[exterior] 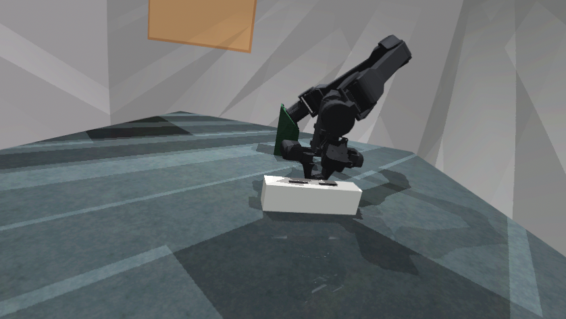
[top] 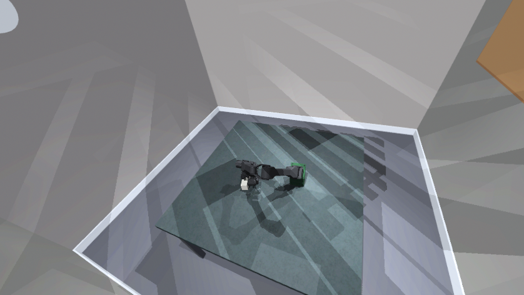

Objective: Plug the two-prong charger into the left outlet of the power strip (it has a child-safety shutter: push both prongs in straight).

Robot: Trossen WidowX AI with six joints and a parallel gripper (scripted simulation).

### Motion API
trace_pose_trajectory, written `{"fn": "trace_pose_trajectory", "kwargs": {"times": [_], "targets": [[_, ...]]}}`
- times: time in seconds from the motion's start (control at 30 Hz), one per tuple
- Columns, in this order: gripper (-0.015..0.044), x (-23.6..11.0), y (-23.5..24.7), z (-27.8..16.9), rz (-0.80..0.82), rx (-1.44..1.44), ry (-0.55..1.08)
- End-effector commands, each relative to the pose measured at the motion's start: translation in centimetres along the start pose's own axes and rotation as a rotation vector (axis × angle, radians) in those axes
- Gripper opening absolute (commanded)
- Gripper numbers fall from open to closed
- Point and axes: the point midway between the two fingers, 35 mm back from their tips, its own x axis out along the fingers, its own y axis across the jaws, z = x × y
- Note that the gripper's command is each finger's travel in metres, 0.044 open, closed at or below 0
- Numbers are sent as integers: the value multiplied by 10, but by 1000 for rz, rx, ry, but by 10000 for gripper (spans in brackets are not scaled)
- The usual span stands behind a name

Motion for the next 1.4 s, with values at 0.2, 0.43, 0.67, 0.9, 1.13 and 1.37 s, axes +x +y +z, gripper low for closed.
{"fn": "trace_pose_trajectory", "kwargs": {"times": [0.2,0.43,0.67,0.9,1.13,1.37], "targets": [[0,-1,1,2,5,2,-3],[0,-1,1,2,5,2,-3],[0,-1,2,4,5,2,-4],[0,-1,2,5,5,2,-4],[0,-1,2,6,5,2,-4],[0,-1,2,7,5,2,-4]]}}
